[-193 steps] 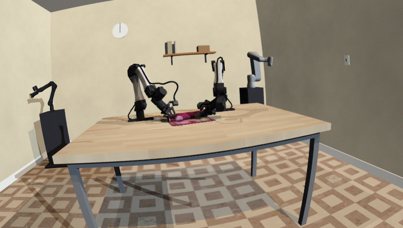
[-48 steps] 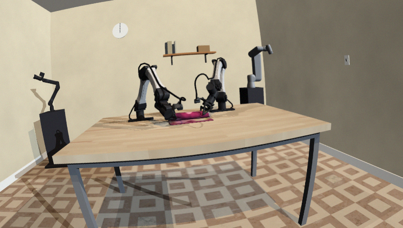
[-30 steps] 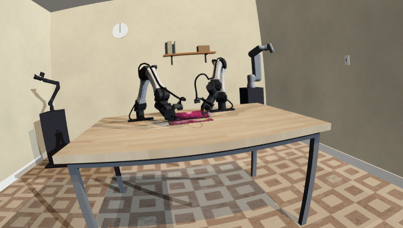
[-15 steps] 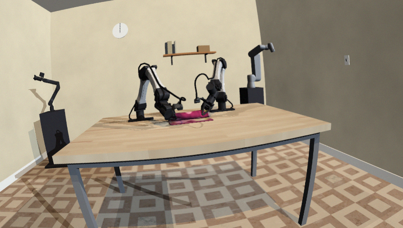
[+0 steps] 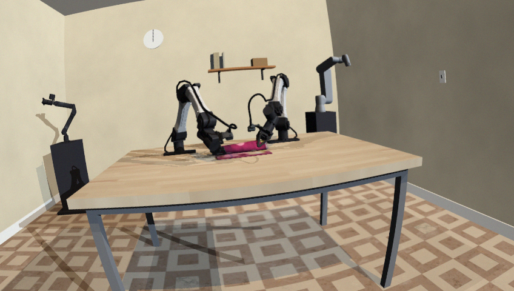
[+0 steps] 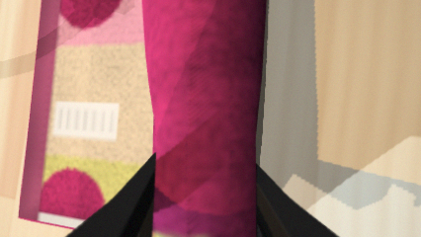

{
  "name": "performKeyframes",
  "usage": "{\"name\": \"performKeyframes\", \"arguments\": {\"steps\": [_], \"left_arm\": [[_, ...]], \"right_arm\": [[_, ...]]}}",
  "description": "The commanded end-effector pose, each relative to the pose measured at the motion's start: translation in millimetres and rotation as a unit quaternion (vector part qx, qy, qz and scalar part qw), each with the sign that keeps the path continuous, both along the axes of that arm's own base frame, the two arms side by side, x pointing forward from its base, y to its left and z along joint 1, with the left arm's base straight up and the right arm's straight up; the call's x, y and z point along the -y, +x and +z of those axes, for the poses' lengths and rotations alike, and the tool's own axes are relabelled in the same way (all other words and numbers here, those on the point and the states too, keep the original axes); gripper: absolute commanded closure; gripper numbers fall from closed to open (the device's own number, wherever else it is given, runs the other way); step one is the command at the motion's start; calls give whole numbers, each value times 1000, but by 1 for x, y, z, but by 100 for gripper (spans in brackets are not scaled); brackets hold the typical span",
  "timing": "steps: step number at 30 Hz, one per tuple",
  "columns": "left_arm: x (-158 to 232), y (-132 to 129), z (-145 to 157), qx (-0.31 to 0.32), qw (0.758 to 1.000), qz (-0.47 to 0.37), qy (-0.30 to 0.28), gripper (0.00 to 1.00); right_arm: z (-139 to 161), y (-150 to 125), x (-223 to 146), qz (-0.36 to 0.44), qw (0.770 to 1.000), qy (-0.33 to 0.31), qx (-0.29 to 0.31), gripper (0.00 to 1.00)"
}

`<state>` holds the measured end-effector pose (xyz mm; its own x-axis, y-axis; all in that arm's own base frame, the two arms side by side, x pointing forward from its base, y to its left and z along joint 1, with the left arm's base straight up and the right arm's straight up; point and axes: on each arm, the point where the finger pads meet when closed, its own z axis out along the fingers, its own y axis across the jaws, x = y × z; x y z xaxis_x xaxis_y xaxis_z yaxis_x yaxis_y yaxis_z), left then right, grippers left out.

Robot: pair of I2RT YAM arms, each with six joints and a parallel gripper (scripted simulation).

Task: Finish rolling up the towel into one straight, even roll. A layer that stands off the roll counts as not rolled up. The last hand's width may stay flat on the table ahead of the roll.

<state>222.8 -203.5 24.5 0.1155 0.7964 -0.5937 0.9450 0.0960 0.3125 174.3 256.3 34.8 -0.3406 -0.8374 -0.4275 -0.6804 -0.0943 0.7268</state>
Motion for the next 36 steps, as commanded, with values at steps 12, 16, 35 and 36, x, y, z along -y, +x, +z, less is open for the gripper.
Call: {"name": "performKeyframes", "arguments": {"steps": [12, 16, 35, 36], "left_arm": [[8, 9, 11, -3, 1000, 0, -11, 65], [8, 9, 12, -34, 999, 0, -14, 65], [8, 9, 17, -262, 964, 3, -37, 65], [8, 9, 17, -277, 960, 3, -39, 65]], "right_arm": [[20, 19, 7, 0, 1000, 10, 13, 15], [33, 33, 19, 0, 1000, 10, 13, 15], [49, 43, 29, -3, 993, 24, 115, 11], [49, 41, 28, -4, 990, 27, 136, 11]]}}
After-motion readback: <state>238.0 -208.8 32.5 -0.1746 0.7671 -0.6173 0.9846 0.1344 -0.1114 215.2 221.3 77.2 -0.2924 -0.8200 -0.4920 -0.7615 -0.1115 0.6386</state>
